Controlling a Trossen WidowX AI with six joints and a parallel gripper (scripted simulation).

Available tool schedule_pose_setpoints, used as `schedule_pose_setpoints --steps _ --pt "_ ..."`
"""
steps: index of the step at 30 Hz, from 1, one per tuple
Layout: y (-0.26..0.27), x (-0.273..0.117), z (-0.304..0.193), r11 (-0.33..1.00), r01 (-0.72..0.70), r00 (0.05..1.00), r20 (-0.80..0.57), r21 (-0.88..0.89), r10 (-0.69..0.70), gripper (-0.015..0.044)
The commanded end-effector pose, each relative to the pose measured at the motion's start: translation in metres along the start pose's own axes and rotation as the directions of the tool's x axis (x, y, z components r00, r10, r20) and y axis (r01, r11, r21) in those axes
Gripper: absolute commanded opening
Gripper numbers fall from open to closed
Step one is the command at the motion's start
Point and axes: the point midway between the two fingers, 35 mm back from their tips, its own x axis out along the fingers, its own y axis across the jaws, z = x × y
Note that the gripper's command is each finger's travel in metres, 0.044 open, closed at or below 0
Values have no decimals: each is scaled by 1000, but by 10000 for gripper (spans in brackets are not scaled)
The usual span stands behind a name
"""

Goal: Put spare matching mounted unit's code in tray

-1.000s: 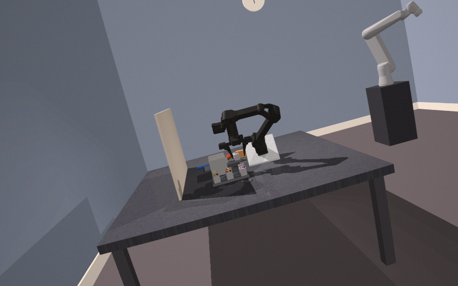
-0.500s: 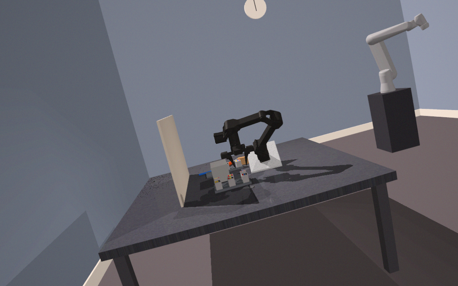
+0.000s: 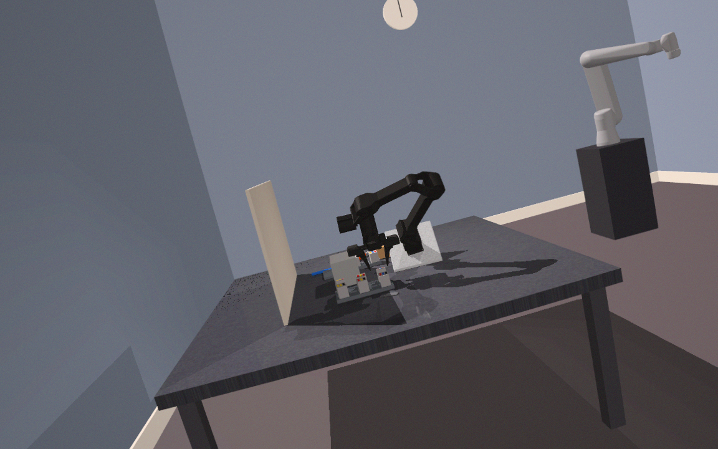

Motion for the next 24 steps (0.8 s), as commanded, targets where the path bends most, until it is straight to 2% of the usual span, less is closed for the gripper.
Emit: schedule_pose_setpoints --steps 1,24 --pt "1 6 0 1000 3 1000 -2 -4 -3 300" --pt "4 41 5 1000 5 1000 17 -4 -5 300"
